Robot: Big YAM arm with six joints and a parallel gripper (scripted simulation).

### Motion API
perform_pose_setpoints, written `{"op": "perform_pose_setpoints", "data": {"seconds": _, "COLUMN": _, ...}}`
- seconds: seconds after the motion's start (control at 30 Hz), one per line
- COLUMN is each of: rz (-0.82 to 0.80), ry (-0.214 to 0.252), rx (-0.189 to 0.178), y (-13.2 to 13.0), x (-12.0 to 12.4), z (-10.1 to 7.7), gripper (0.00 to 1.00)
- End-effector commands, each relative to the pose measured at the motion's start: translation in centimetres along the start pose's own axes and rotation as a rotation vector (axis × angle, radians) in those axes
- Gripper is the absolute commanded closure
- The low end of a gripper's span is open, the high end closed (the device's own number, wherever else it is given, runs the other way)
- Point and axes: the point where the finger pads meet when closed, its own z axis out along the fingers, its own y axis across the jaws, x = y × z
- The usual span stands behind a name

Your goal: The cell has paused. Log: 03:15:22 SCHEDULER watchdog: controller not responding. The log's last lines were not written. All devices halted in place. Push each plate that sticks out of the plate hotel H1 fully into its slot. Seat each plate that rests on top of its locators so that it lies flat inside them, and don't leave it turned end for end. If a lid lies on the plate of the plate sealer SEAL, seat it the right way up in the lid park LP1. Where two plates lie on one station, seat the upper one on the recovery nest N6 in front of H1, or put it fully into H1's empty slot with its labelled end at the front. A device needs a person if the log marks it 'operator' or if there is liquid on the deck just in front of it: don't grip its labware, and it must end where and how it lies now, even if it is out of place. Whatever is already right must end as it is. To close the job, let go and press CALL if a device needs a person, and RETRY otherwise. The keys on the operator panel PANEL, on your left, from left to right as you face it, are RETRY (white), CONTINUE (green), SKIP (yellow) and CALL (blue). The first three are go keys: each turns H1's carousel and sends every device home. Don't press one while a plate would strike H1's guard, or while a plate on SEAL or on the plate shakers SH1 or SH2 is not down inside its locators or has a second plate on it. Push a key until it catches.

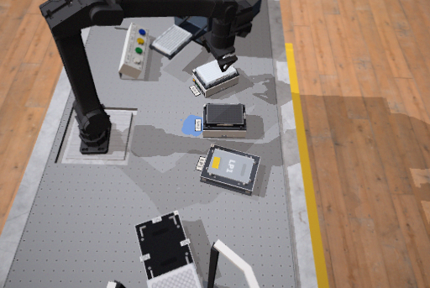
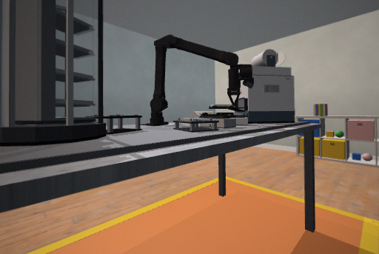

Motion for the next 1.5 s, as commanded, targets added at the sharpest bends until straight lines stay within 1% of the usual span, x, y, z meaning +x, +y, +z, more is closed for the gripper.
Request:
{"op": "perform_pose_setpoints", "data": {"seconds": 0.0, "rz": 0.001, "ry": 0.026, "rx": -0.001, "y": 0.5, "x": 0.4, "z": 0.8, "gripper": 0.00}}
{"op": "perform_pose_setpoints", "data": {"seconds": 1.1, "rz": 0.001, "ry": 0.026, "rx": -0.001, "y": 0.5, "x": 0.4, "z": 0.8, "gripper": 0.00}}
{"op": "perform_pose_setpoints", "data": {"seconds": 1.13, "rz": -0.002, "ry": -0.023, "rx": -0.003, "y": 1.1, "x": -1.9, "z": -1.3, "gripper": 0.00}}
{"op": "perform_pose_setpoints", "data": {"seconds": 1.17, "rz": -0.002, "ry": -0.023, "rx": -0.003, "y": 1.2, "x": -1.9, "z": -1.6, "gripper": 0.00}}
{"op": "perform_pose_setpoints", "data": {"seconds": 1.2, "rz": -0.003, "ry": -0.032, "rx": -0.003, "y": 1.2, "x": -1.9, "z": -2.3, "gripper": 0.00}}
{"op": "perform_pose_setpoints", "data": {"seconds": 1.27, "rz": -0.004, "ry": -0.062, "rx": -0.004, "y": 1.3, "x": -1.8, "z": -4.3, "gripper": 0.00}}
{"op": "perform_pose_setpoints", "data": {"seconds": 1.4, "rz": 0.002, "ry": -0.063, "rx": -0.004, "y": 1.1, "x": -1.8, "z": -5.4, "gripper": 0.00}}
{"op": "perform_pose_setpoints", "data": {"seconds": 1.47, "rz": 0.002, "ry": -0.054, "rx": -0.004, "y": 1.1, "x": -1.8, "z": -5.2, "gripper": 0.00}}
